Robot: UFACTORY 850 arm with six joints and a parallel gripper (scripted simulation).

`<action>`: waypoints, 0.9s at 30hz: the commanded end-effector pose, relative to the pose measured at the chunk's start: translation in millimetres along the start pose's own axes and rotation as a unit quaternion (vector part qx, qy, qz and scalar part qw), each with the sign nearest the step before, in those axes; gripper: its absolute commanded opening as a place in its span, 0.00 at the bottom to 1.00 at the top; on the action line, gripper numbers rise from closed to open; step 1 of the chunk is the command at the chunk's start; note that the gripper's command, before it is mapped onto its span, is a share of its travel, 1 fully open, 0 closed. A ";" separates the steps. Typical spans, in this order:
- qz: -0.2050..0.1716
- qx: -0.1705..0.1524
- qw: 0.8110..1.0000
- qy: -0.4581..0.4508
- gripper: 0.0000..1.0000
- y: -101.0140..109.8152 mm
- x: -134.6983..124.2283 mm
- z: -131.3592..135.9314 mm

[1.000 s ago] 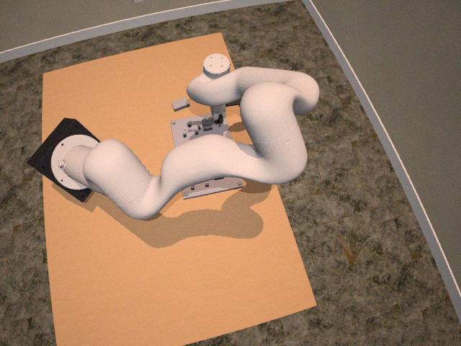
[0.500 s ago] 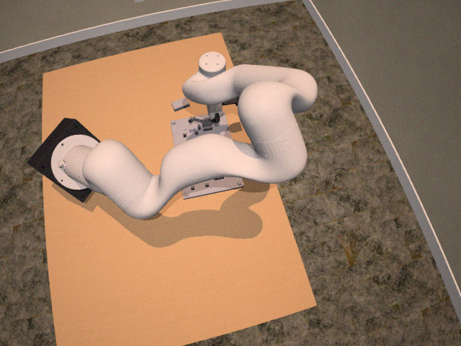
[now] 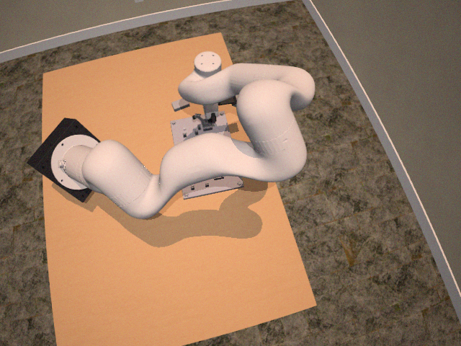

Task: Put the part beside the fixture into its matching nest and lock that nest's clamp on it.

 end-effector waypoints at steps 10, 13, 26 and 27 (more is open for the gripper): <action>0.000 0.000 1.000 0.000 0.00 1.1 -7.7 -0.5; 0.000 0.000 1.000 0.000 0.00 1.1 -8.6 -0.5; 0.000 0.000 1.000 0.000 0.00 1.0 -11.8 -0.6; 0.000 0.000 1.000 0.000 0.00 1.0 -11.8 -0.6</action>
Point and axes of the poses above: the point where the finger pads meet when closed, its own y axis back along the fingers, its own z axis across the jaws, x = y × z, the point moved 10 cm from there along y, back along the fingers, and after that the axes turned 2 degrees about y, right-handed, at the moved point
